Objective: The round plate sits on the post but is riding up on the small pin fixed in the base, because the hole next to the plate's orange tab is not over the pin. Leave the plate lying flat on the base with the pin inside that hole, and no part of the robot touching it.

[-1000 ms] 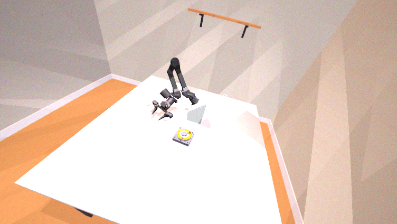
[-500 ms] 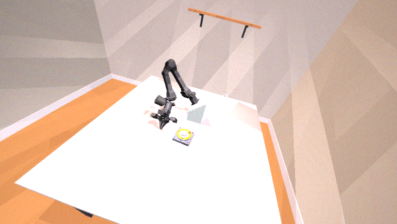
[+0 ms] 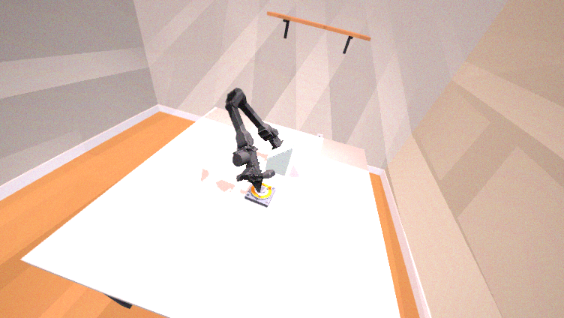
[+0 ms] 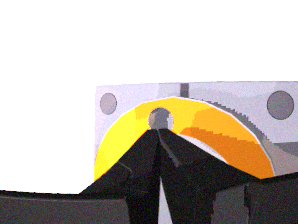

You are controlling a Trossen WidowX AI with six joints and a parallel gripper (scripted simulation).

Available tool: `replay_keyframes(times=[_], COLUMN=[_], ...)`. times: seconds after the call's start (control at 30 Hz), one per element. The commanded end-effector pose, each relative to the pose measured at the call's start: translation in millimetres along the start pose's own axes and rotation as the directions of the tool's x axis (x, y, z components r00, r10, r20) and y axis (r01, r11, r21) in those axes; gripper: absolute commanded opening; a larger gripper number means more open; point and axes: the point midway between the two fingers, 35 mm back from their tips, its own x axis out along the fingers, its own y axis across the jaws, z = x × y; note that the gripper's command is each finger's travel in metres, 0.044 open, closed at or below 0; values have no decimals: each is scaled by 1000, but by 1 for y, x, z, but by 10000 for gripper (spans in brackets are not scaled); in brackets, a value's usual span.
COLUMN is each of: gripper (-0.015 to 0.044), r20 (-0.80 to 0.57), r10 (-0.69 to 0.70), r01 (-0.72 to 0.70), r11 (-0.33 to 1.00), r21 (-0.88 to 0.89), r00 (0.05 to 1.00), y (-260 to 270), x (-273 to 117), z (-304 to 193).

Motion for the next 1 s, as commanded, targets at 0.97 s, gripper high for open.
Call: replay_keyframes(times=[0.97], gripper=[0], r20=[-365], r10=[-489], r01=[444], r11=[872], r21=[-206], r00=[792], y=[41], x=[-6], z=[-68])
